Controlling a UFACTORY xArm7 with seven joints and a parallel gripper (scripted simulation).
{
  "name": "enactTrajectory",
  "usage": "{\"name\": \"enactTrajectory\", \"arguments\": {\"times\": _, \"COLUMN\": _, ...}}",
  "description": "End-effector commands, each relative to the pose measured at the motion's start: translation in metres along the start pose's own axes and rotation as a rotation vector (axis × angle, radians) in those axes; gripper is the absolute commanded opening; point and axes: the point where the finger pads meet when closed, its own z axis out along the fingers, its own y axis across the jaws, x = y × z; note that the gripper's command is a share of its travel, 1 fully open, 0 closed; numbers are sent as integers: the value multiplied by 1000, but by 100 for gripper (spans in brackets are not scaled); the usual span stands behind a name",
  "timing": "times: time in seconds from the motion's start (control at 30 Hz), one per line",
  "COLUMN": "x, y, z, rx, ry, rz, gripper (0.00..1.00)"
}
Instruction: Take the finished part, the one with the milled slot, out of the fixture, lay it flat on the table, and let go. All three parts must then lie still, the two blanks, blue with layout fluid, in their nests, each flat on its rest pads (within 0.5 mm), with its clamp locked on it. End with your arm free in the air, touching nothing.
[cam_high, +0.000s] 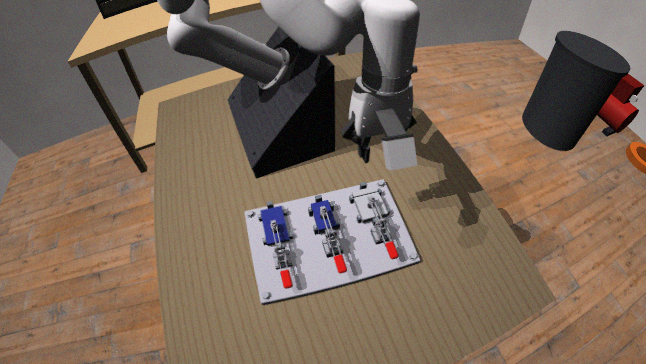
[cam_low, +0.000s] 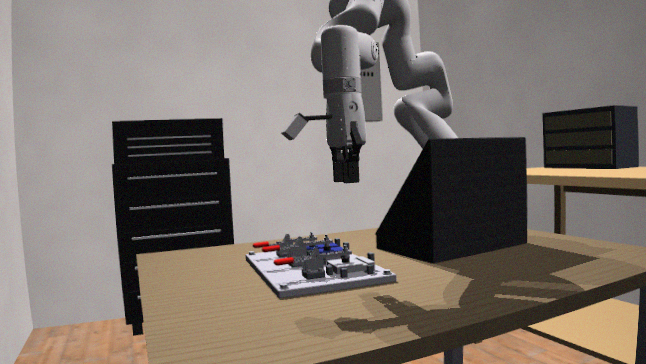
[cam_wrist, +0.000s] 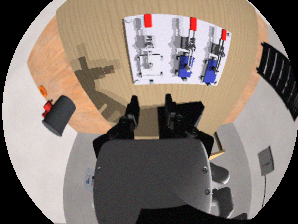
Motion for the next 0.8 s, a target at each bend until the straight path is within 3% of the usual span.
{"name": "enactTrajectory", "arguments": {"times": 0.0, "x": 1, "y": -1, "z": -2, "rx": 3, "ry": 3, "rz": 0, "gripper": 47}}
{"name": "enactTrajectory", "arguments": {"times": 0.77, "x": 1, "y": -1, "z": -1, "rx": 3, "ry": 2, "rz": 9, "gripper": 47}}
